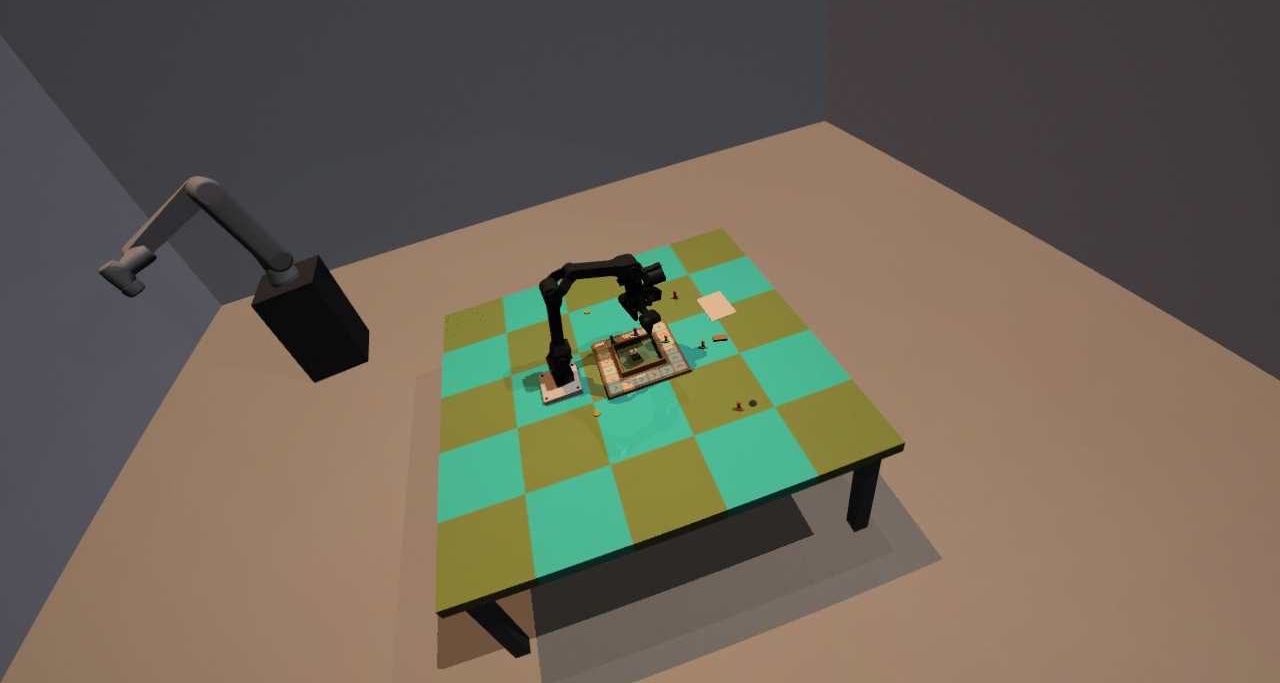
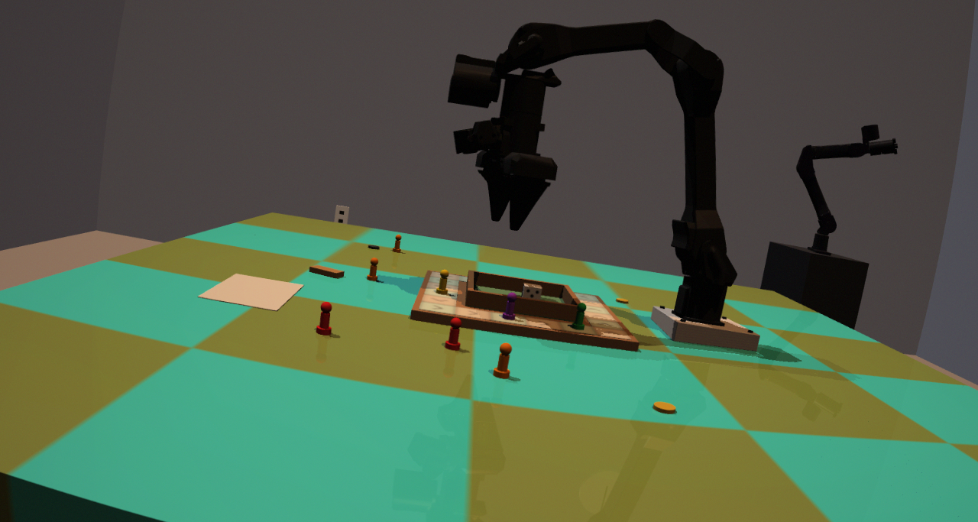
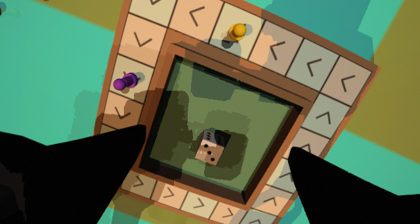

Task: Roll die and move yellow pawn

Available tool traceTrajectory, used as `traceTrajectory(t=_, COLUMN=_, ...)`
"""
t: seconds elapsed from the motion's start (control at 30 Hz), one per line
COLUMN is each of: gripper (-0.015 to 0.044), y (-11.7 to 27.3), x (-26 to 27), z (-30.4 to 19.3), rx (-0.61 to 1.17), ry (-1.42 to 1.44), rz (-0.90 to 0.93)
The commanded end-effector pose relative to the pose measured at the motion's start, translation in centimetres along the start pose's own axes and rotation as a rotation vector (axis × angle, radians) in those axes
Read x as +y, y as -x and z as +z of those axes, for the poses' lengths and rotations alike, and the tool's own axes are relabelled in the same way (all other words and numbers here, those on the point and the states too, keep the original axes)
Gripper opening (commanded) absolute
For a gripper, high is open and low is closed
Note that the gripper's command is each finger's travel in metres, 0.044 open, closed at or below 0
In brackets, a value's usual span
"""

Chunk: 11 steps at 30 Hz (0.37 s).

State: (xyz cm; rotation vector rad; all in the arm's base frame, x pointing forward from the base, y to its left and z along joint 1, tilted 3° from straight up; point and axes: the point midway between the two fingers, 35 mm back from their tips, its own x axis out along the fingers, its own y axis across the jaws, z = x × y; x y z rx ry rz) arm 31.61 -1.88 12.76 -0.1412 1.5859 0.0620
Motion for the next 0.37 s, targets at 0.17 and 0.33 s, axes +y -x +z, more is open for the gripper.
traceTrajectory(t=0.17, gripper=0.0440, y=2.9, x=0.8, z=-6.3, rx=-0.014, ry=-0.112, rz=-0.002)
traceTrajectory(t=0.33, gripper=0.0440, y=2.9, x=0.8, z=-6.3, rx=-0.014, ry=-0.112, rz=-0.002)
